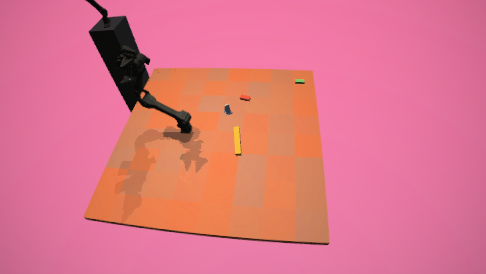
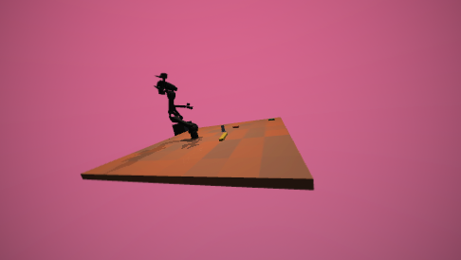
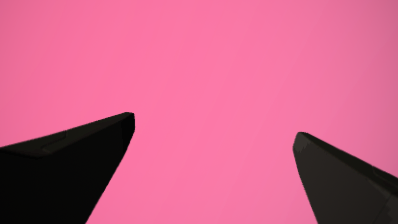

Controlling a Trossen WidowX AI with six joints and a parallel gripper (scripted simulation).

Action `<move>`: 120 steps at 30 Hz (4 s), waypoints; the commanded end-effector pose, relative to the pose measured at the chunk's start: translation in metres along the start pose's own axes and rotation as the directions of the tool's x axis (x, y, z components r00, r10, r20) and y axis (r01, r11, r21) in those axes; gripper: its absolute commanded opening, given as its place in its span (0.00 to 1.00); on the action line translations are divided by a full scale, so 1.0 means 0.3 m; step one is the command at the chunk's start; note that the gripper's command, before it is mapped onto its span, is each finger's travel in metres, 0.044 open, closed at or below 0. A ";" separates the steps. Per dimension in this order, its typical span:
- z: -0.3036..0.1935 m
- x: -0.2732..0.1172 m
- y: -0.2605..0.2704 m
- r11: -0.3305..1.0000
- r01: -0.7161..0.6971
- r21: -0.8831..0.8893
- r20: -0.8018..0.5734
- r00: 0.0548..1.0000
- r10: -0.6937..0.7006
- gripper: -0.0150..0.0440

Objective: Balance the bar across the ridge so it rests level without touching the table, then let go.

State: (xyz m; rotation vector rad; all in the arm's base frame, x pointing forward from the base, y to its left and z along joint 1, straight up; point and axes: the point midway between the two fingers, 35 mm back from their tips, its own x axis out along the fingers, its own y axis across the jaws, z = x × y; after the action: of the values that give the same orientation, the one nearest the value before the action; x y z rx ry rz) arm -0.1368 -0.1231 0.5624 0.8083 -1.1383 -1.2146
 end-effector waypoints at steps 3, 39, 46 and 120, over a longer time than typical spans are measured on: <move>-0.022 0.004 0.012 1.000 -0.009 -0.009 -0.009 1.000 0.009 0.80; -1.126 -0.023 0.159 0.877 -0.325 -0.353 -0.627 0.778 0.036 0.79; -1.337 -0.075 0.073 0.825 -0.375 -0.422 -0.736 0.674 -0.071 0.79; -1.948 -0.673 -1.023 0.350 -0.188 -0.918 -0.308 -0.222 -0.925 0.79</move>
State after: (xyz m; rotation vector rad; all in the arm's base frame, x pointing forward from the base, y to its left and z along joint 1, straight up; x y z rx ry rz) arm 0.3431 -0.0471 0.0762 1.0901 1.2420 -1.0572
